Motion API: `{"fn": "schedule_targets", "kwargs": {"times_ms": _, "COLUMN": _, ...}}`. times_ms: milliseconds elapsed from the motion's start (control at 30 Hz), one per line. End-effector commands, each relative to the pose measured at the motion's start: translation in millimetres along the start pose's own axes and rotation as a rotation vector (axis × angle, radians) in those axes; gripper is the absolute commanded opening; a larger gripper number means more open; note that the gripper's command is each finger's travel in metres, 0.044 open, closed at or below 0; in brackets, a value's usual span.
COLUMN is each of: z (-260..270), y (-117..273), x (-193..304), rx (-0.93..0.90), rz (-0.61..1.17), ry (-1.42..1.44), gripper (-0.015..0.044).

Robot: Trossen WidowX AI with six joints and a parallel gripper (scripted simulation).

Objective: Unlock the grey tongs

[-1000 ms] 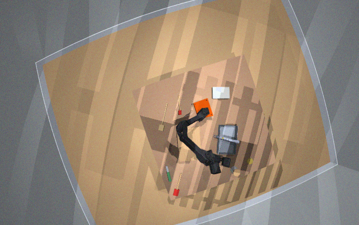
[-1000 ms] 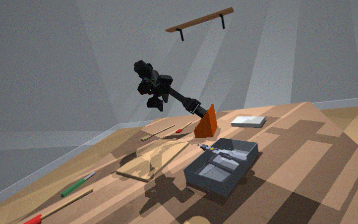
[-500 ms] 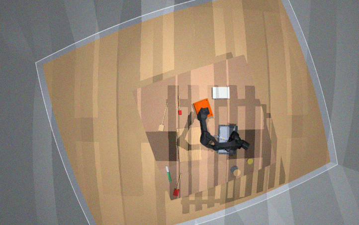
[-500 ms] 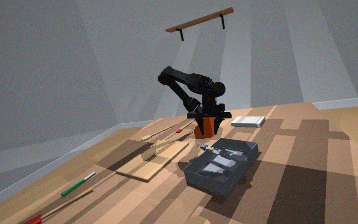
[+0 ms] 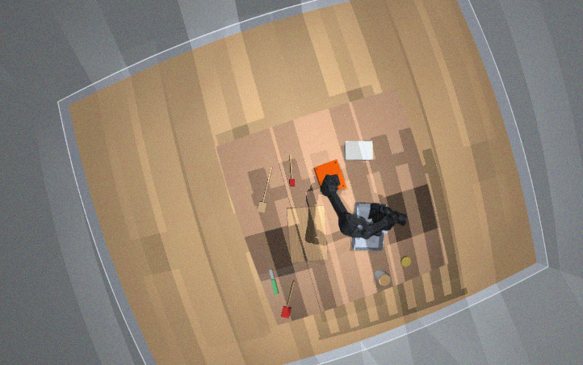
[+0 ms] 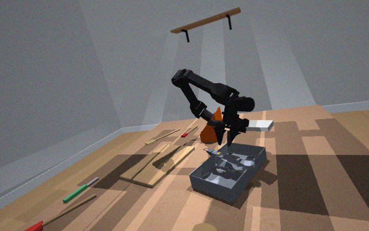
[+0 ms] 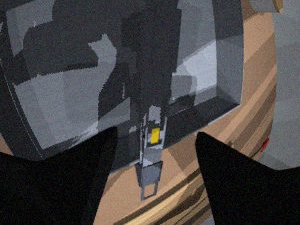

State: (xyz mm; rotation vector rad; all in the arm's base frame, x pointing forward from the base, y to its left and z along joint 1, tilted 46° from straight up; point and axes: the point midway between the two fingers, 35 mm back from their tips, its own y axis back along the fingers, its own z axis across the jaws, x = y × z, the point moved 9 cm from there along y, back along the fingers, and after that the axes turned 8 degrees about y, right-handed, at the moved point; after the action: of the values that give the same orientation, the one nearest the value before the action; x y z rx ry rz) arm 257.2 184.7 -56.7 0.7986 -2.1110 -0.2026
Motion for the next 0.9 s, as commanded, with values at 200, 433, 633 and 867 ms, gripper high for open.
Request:
{"fn": "schedule_targets", "kwargs": {"times_ms": 200, "z": 0, "y": -6, "x": -3, "rx": 0.001, "rz": 0.005, "ry": 0.013, "gripper": 0.0260}}
{"fn": "schedule_targets", "kwargs": {"times_ms": 433, "z": 0, "y": -18, "x": -5, "rx": -0.002, "rz": 0.000, "ry": 0.014, "gripper": 0.0260}}
{"fn": "schedule_targets", "kwargs": {"times_ms": 633, "z": 1, "y": -28, "x": -5, "rx": -0.003, "rz": -0.002, "ry": 0.015, "gripper": 0.0260}}
{"fn": "schedule_targets", "kwargs": {"times_ms": 867, "z": 0, "y": -40, "x": -6, "rx": -0.003, "rz": -0.004, "ry": 0.015, "gripper": 0.0260}}
